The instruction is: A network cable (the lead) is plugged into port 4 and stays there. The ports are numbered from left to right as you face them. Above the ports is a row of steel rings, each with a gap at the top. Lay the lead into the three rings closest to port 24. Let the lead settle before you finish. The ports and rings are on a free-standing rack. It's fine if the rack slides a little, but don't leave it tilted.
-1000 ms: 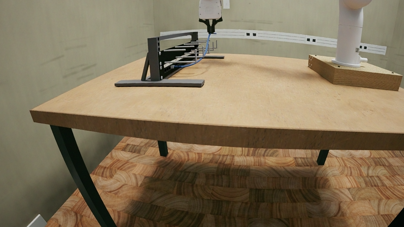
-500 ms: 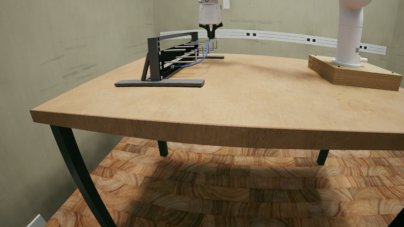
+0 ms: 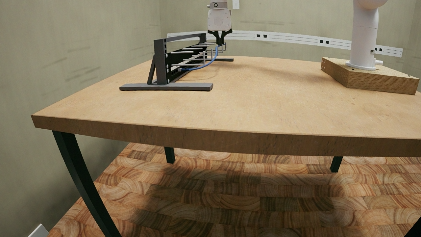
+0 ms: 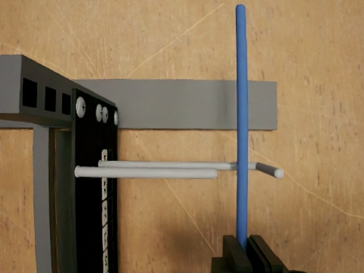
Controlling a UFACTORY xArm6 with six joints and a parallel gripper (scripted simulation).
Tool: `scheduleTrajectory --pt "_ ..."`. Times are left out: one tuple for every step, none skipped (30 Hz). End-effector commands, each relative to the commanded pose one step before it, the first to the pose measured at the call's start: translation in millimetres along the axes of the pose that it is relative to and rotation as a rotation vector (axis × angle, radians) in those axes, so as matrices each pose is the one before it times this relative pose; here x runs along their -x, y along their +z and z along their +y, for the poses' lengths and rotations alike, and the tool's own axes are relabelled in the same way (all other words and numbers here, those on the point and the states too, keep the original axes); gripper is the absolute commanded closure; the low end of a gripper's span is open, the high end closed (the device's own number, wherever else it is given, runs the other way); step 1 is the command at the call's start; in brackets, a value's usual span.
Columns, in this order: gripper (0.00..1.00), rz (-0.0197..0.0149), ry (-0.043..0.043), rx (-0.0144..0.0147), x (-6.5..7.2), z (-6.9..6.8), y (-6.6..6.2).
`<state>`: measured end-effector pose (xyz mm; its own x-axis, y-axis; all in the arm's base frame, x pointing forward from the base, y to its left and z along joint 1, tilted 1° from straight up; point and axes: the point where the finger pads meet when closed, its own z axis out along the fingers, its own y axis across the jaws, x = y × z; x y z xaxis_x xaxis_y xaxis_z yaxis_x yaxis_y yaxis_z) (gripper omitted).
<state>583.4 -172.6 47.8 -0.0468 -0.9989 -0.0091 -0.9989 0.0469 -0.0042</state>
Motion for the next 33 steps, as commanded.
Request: scheduleTrajectory --pt "1.0 0.00114 -0.00001 -0.0045 -0.39 -1.5 4.63" --pt "1.0 0.0 0.0 0.0 0.0 0.0 1.17" --pt "1.0 0.0 0.0 0.0 0.0 0.0 1.1" --pt "1.0 0.0 0.0 0.0 0.0 0.0 1.02" --pt "1.0 0.0 0.0 0.0 0.0 0.0 0.95" --pt "1.0 0.0 0.0 0.0 0.0 0.0 0.87" --pt "1.0 0.0 0.0 0.0 0.0 0.0 0.8" --pt "1.0 0.0 0.0 0.0 0.0 0.0 0.73" --pt "1.0 0.0 0.0 0.0 0.0 0.0 0.65" --pt "1.0 0.0 0.0 0.0 0.0 0.0 0.0" --pt "1.0 0.0 0.0 0.0 0.0 0.0 0.0" --pt "1.0 0.0 0.0 0.0 0.0 0.0 0.58" --pt "1.0 0.0 0.0 0.0 0.0 0.0 0.51" --pt "1.0 0.0 0.0 0.0 0.0 0.0 0.45" --pt "1.0 0.0 0.0 0.0 0.0 0.0 0.38" --pt "1.0 0.0 0.0 0.0 0.0 0.0 0.32" --pt "1.0 0.0 0.0 0.0 0.0 0.0 0.26" --pt "1.0 0.0 0.0 0.0 0.0 0.0 0.21" --pt "1.0 0.0 0.0 0.0 0.0 0.0 0.16" --pt "1.0 0.0 0.0 0.0 0.0 0.0 0.12" --pt "1.0 0.0 0.0 0.0 0.0 0.0 0.08" --pt "1.0 0.0 0.0 0.0 0.0 0.0 0.05" --pt "1.0 0.0 0.0 0.0 0.0 0.0 0.03" --pt "1.0 0.0 0.0 0.0 0.0 0.0 0.01" --pt "1.0 0.0 0.0 0.0 0.0 0.0 0.0" --pt "1.0 0.0 0.0 0.0 0.0 0.0 0.0" --pt "1.0 0.0 0.0 0.0 0.0 0.0 0.0" --pt "1.0 0.0 0.0 0.0 0.0 0.0 0.0" --pt "1.0 0.0 0.0 0.0 0.0 -0.03 0.0" --pt "1.0 0.0 0.0 0.0 0.0 -0.08 0.0" --pt "1.0 0.0 0.0 0.0 0.0 -0.15 0.0" --pt "1.0 0.0 0.0 0.0 0.0 -0.24 0.0" --pt "1.0 0.0 0.0 0.0 0.0 -0.34 0.0"
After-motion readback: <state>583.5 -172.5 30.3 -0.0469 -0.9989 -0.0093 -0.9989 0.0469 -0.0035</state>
